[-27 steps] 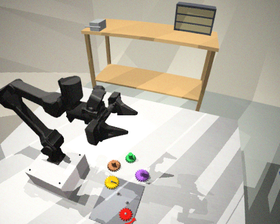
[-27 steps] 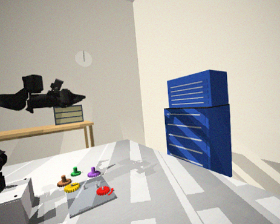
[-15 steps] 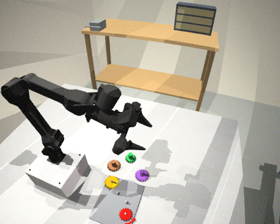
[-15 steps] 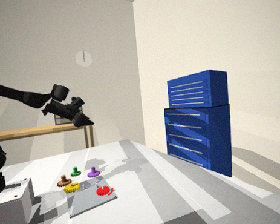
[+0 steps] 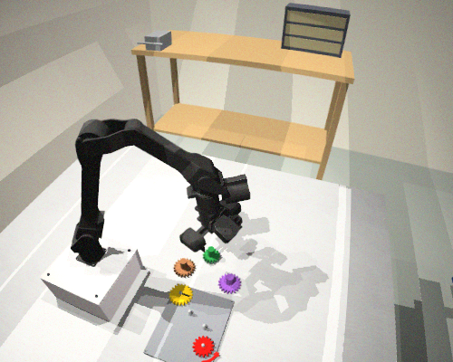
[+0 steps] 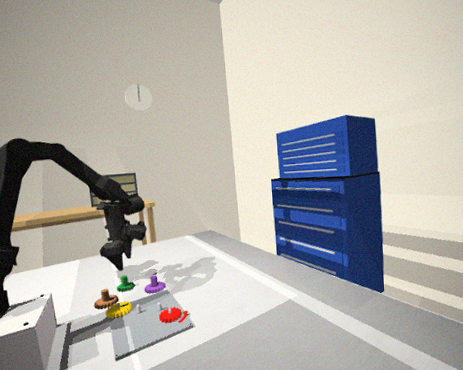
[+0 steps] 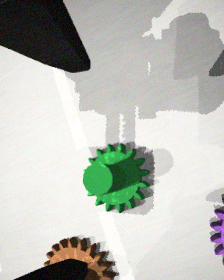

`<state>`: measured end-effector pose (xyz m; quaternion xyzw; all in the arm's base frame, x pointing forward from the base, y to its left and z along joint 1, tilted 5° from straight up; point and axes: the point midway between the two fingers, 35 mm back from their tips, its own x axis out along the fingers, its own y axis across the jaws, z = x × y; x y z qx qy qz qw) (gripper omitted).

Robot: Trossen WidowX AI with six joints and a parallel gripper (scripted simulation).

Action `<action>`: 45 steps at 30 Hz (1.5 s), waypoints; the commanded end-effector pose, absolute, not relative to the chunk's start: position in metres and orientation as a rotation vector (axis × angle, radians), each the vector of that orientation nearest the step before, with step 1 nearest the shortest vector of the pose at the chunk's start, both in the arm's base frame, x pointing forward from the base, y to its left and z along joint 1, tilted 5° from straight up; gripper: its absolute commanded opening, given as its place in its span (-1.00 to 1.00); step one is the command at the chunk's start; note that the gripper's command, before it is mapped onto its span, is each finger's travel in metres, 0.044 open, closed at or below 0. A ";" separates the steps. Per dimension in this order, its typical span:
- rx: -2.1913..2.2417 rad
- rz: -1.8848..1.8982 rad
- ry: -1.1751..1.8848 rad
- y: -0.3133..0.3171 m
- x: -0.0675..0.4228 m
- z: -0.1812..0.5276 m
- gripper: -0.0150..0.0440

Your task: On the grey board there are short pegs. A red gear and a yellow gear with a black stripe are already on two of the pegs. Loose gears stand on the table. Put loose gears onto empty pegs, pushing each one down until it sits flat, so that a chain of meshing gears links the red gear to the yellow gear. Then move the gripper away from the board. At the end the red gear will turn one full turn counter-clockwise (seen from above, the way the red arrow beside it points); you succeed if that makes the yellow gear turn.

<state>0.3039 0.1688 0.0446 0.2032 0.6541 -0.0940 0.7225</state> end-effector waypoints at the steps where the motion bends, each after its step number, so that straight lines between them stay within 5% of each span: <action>1: 0.449 -0.292 1.519 0.169 0.295 0.033 1.00; 42: 0.449 -0.292 1.520 0.171 0.298 -0.009 1.00; 45: 0.449 -0.292 1.520 0.171 0.298 -0.009 0.73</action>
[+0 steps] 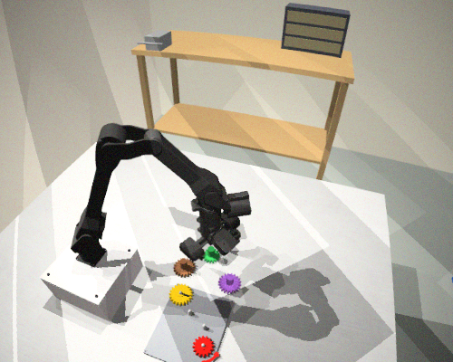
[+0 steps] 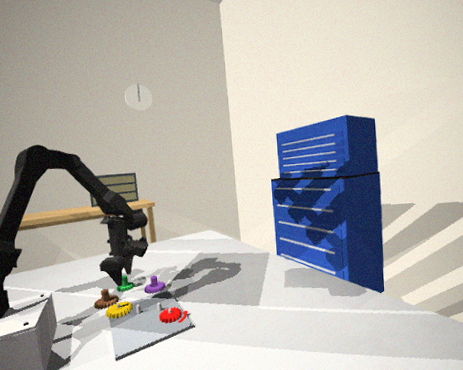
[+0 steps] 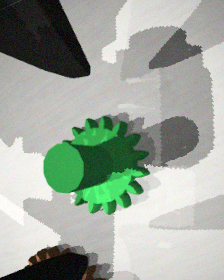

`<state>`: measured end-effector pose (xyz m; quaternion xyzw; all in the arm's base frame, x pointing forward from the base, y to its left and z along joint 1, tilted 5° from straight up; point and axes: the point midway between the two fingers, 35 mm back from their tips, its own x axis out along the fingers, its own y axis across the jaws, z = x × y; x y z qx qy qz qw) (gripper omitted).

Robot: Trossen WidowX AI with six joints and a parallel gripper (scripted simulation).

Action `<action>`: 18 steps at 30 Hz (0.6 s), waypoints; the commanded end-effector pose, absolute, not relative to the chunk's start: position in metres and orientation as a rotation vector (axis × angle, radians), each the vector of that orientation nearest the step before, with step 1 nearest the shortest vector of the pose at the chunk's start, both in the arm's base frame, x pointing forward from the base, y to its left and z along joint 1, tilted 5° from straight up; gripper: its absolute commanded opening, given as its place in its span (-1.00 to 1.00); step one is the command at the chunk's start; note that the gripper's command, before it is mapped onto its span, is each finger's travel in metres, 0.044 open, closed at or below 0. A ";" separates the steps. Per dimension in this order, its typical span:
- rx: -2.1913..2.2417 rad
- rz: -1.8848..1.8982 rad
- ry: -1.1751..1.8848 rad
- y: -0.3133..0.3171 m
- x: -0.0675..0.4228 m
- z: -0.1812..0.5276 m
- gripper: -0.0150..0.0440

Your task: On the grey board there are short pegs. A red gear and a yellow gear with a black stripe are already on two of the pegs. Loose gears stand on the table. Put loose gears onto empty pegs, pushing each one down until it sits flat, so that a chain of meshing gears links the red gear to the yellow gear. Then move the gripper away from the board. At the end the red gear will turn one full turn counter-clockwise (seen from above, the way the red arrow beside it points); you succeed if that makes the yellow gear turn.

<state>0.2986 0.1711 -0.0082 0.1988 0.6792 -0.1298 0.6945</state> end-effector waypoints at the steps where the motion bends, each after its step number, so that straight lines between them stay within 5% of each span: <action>1: 0.449 -0.292 1.520 0.171 0.298 -0.009 0.64; 12: 0.449 -0.292 1.520 0.171 0.298 -0.009 -0.33; 18: 0.449 -0.292 1.520 0.171 0.298 -0.009 -0.47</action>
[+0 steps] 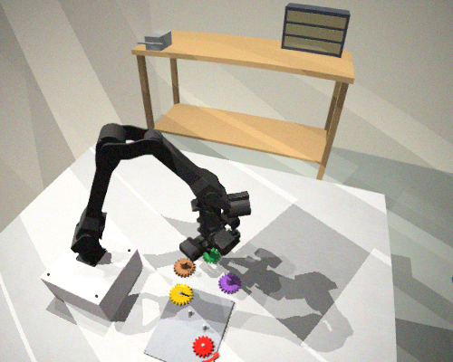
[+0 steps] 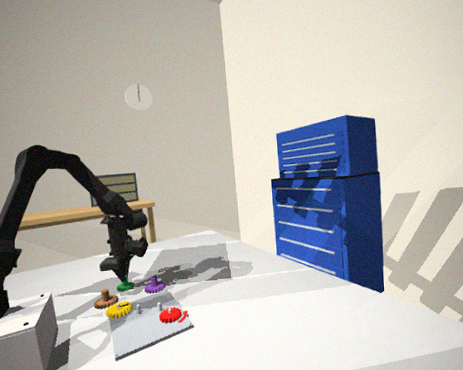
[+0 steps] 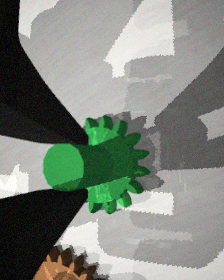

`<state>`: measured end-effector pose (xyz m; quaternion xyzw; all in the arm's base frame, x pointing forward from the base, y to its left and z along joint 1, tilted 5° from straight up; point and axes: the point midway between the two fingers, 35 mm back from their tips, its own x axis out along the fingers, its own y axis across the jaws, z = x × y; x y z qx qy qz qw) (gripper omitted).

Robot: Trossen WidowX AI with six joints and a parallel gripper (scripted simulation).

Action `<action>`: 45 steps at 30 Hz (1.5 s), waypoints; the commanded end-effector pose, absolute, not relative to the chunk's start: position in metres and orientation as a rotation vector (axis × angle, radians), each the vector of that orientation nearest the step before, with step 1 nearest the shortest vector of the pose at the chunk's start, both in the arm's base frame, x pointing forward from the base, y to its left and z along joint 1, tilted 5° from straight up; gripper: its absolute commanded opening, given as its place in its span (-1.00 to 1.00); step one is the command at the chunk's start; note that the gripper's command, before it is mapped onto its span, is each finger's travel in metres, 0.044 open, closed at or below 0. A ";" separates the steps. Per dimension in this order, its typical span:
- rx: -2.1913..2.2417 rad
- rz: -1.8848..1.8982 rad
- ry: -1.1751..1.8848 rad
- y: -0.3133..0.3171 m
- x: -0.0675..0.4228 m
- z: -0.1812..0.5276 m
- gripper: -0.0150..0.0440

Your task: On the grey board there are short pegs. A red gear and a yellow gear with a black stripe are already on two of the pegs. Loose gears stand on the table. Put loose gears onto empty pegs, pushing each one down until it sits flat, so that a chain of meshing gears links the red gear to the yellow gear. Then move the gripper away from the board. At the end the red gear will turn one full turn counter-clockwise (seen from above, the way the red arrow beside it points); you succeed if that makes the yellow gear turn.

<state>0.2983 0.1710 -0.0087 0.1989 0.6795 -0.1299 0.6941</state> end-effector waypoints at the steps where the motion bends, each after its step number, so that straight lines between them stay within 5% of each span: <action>1: 0.449 -0.292 1.520 0.171 0.298 -0.009 -0.49; 45: 0.448 -0.293 1.519 0.172 0.294 0.115 -0.49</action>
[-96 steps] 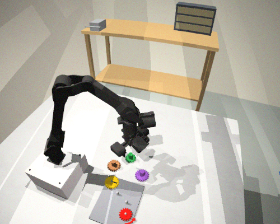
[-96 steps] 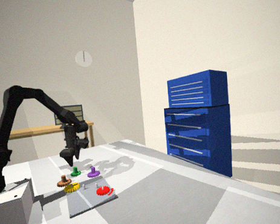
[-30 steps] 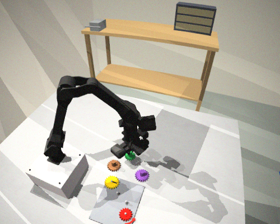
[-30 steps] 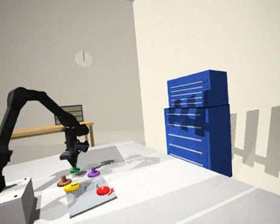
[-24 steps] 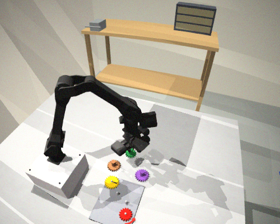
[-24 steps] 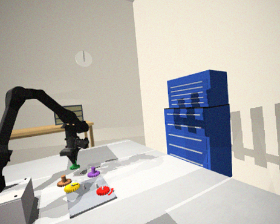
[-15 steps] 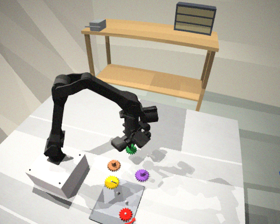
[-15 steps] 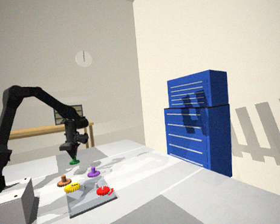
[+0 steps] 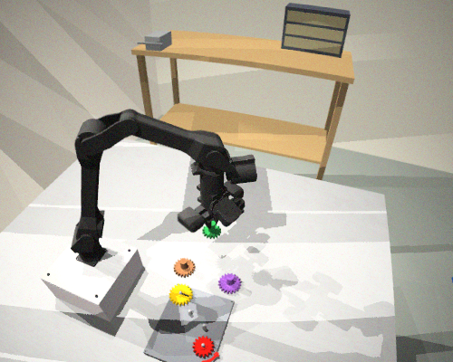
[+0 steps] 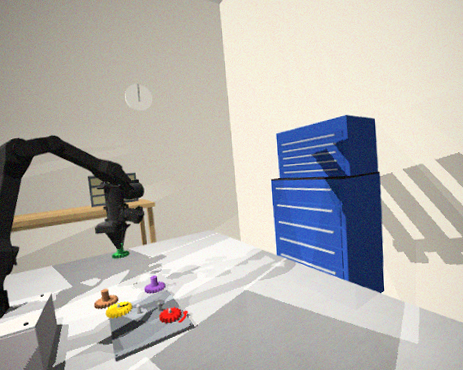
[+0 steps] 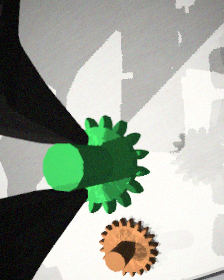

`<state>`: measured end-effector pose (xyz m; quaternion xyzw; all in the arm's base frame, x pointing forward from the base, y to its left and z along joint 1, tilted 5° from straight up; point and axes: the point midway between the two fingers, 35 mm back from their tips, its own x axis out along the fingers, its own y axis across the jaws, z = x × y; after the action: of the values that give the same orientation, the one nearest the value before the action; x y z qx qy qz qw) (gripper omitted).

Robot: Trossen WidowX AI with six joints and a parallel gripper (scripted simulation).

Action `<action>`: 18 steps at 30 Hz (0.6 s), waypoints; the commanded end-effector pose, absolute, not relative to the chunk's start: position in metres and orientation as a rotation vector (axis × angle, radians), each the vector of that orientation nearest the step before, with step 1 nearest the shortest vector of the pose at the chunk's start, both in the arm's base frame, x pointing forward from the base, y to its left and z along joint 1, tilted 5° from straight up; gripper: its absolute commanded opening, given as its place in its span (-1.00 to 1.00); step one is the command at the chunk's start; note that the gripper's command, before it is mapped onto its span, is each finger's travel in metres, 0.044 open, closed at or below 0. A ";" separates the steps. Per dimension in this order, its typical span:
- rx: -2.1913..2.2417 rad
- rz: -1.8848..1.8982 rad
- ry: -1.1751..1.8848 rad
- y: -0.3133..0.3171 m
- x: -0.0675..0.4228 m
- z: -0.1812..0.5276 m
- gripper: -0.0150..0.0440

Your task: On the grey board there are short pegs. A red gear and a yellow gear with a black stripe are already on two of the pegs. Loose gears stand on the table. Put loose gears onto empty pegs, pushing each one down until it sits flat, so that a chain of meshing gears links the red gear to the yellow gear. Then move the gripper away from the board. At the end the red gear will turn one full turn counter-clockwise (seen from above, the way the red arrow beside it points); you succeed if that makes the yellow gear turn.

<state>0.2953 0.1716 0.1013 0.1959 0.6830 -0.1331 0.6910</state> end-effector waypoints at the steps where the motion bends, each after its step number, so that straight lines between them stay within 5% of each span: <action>1: 0.448 -0.293 1.519 0.172 0.294 0.119 -0.49; 18: 0.447 -0.293 1.518 0.157 0.300 0.129 -0.49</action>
<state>0.2947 0.1625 0.1314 0.2001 0.6794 -0.1327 0.6933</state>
